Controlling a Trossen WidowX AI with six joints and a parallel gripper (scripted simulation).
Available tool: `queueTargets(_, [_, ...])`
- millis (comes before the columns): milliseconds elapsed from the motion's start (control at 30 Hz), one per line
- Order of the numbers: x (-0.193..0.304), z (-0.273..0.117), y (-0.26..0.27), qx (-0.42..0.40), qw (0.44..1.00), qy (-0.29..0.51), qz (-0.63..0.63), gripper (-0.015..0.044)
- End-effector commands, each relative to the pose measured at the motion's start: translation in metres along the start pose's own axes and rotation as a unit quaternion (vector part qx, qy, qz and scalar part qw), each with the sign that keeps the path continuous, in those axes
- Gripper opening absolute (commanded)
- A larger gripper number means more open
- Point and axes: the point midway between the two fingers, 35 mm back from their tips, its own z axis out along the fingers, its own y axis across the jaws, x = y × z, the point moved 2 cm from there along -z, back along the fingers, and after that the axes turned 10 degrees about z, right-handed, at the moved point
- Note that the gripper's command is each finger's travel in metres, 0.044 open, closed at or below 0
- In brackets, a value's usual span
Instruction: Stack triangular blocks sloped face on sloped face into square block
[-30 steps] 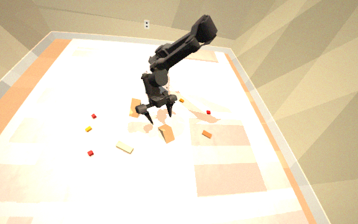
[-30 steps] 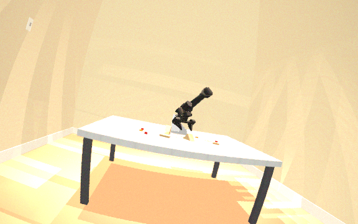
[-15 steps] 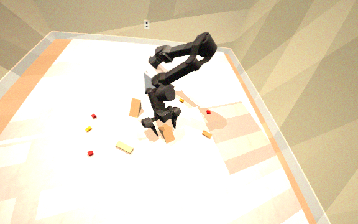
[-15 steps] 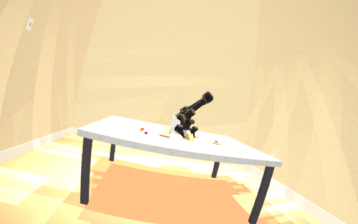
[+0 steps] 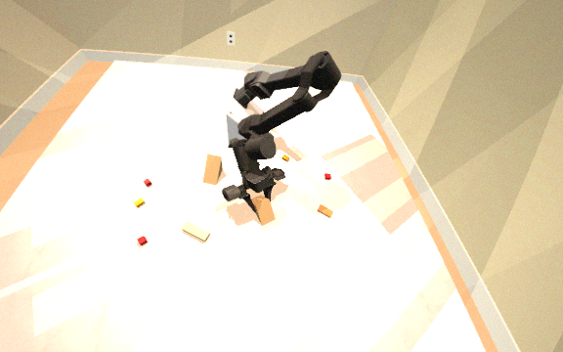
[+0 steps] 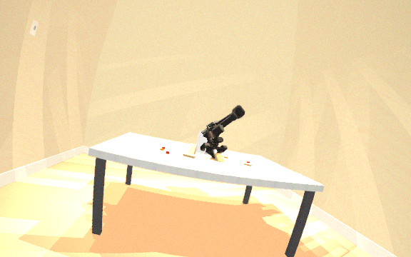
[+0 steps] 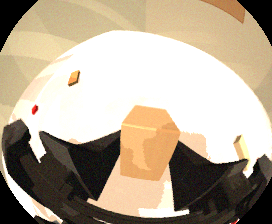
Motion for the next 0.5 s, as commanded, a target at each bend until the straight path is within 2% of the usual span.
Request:
queueTargets(0, [0.000, 0.000, 0.000, 0.000, 1.000, 0.000, 0.000, 0.0177])
queueTargets(133, [0.000, 0.000, 0.000, 0.000, 1.000, 0.000, 0.000, 0.0150])
queueTargets(333, [-0.005, -0.003, 0.000, 0.000, 1.000, 0.001, 0.000, 0.0000])
queueTargets(467, [-0.019, -0.014, 0.000, 0.002, 1.000, 0.002, -0.001, 0.0000])
